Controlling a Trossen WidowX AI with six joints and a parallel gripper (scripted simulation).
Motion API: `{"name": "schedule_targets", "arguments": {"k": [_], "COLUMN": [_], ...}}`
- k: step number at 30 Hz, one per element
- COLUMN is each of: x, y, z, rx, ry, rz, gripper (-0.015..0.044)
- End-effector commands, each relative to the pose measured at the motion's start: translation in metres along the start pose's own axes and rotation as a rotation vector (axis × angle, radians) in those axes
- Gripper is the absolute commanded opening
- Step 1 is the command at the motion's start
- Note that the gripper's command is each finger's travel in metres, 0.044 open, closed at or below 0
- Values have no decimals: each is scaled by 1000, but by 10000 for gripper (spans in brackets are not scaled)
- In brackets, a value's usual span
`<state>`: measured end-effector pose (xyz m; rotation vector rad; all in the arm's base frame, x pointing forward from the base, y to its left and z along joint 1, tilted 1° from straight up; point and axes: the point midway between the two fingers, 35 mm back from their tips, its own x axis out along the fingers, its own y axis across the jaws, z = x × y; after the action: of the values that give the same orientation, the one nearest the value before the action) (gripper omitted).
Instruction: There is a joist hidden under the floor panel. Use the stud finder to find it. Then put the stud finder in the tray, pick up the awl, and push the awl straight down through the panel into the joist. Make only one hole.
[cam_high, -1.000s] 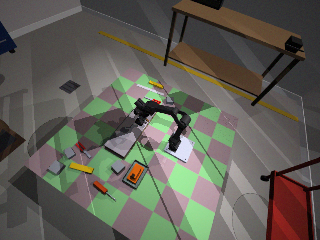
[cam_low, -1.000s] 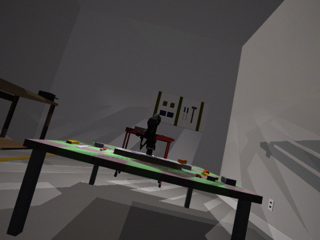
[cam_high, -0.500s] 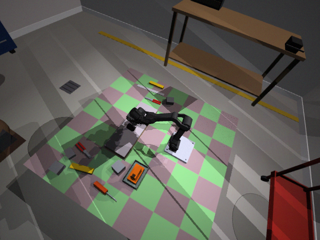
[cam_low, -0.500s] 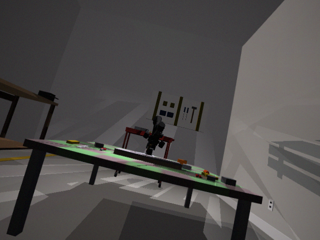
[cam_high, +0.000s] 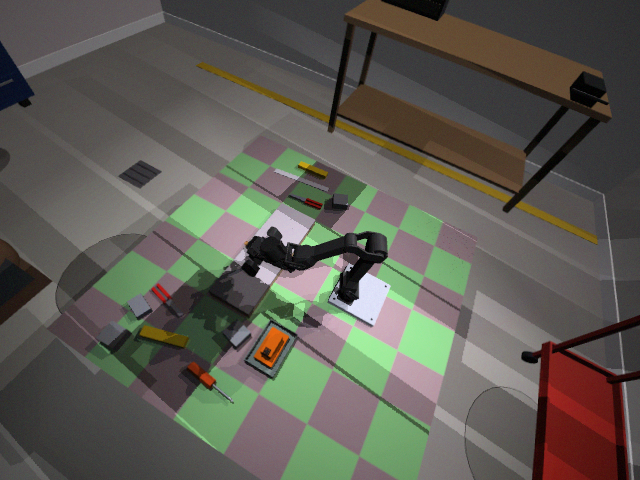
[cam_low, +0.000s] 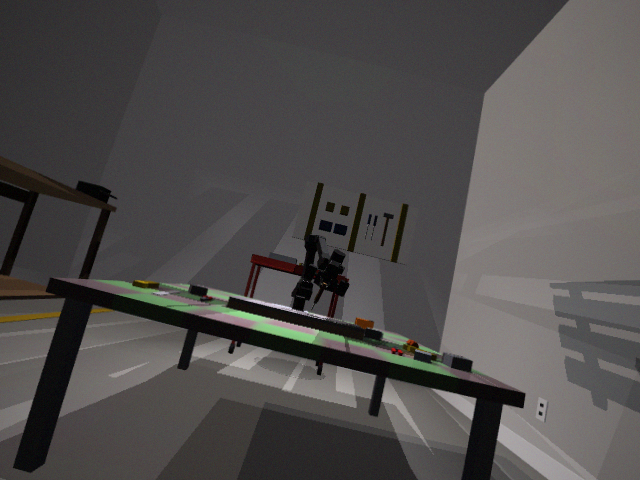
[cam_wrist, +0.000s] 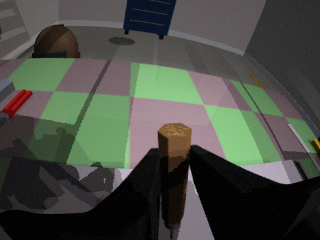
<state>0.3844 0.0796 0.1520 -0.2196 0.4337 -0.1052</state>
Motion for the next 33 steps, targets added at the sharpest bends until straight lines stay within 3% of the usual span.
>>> {"name": "schedule_targets", "arguments": {"k": [1,12,33], "x": [-15,-60,-58], "y": [17,50,53], "z": [10,28,22], "rx": [54,216,219], "ry": [-109,-340,-344], "rz": [19,99,100], "gripper": [0,0,0]}}
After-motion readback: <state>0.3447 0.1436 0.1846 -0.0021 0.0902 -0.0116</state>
